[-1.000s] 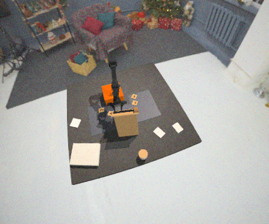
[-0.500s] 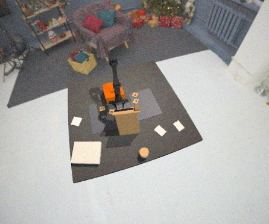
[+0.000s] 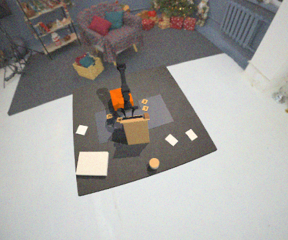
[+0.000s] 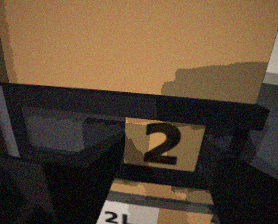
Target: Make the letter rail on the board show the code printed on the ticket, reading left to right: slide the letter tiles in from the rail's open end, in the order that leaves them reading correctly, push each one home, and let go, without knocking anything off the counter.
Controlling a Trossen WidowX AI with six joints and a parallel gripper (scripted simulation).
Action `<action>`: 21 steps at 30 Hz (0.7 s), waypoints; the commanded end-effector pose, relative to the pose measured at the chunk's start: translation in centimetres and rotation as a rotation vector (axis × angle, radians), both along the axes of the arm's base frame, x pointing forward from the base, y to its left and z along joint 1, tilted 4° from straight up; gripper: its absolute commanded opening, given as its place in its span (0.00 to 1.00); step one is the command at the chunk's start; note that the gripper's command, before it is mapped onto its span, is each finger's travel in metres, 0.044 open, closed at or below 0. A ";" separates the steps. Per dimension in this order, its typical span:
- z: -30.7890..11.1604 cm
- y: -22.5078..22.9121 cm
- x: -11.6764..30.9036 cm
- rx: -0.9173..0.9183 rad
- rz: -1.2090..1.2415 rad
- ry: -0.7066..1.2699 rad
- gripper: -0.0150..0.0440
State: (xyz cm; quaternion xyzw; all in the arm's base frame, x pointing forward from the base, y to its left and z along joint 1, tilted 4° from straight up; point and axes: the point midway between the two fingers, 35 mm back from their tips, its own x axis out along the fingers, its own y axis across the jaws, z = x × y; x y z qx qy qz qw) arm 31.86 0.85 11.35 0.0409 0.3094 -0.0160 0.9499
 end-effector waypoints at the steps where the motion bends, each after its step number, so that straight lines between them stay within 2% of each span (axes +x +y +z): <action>1: 0.0 0.2 0.0 0.002 -0.004 0.000 0.25; 21: 0.1 1.2 0.1 0.003 -0.004 0.000 0.25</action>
